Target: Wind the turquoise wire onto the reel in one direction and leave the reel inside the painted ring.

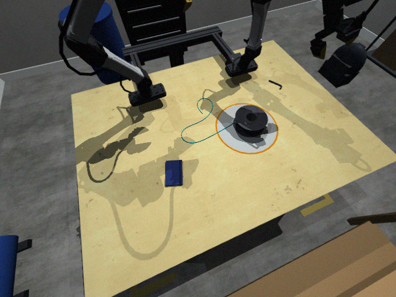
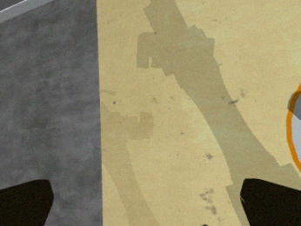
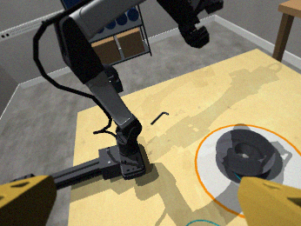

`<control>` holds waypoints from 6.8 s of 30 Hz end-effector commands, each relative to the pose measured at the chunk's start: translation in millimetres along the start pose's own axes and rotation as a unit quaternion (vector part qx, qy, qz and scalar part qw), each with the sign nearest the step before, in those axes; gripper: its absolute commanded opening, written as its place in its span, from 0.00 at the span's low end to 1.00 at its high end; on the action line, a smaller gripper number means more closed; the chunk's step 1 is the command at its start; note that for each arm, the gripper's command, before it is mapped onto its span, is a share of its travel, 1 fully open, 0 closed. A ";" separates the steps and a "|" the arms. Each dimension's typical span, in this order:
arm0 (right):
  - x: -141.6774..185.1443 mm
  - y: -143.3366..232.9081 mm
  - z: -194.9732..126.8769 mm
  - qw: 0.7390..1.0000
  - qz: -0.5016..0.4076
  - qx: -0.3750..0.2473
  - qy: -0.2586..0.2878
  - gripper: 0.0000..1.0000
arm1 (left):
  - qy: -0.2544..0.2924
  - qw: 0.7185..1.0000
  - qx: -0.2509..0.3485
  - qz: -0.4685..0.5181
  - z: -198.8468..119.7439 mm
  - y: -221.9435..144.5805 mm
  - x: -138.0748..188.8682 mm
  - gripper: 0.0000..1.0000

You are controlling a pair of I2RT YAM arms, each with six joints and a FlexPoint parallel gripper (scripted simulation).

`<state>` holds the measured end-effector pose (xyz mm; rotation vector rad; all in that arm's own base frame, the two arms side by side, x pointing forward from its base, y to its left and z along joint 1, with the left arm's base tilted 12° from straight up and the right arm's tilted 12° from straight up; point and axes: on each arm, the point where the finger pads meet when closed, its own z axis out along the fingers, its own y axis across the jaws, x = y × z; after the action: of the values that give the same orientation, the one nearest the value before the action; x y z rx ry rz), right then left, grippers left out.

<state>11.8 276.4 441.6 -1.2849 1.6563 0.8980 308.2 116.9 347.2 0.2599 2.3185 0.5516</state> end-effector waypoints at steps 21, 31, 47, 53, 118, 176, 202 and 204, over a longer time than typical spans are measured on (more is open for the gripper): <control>-77.5 13.6 -162.5 0.968 -0.054 -0.168 -0.179 1.00 | -0.314 0.909 -0.067 -0.267 -267.6 45.5 -54.4 1.00; -80.4 13.2 -176.1 0.963 -0.059 -0.178 -0.194 1.00 | -0.338 0.896 -0.066 -0.281 -288.7 44.8 -52.1 1.00; -80.6 12.3 -176.2 0.963 -0.059 -0.175 -0.195 1.00 | -0.339 0.895 -0.065 -0.281 -289.2 44.7 -52.1 1.00; -81.0 10.0 -175.4 0.965 -0.057 -0.167 -0.195 1.00 | -0.339 0.895 -0.065 -0.281 -289.2 44.5 -52.2 1.00; -77.6 -138.1 -200.3 0.922 0.046 0.329 -0.198 1.00 | -0.353 0.898 -0.019 -0.263 -291.0 31.3 -60.3 1.00; 8.8 -156.8 -402.9 0.398 0.175 0.895 -0.103 1.00 | -0.373 0.896 0.053 -0.234 -296.2 9.9 -70.9 1.00; 26.0 -105.3 -436.8 0.201 0.193 0.958 -0.064 1.00 | -0.378 0.895 0.072 -0.226 -298.0 4.2 -73.3 1.00; 26.7 -101.7 -438.2 0.189 0.194 0.961 -0.062 1.00 | -0.378 0.895 0.073 -0.226 -298.1 3.8 -73.4 1.00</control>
<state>29.6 -152.9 580.7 1.0782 1.3040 -1.0535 157.8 5.6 581.7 -0.0207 1.5846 0.0334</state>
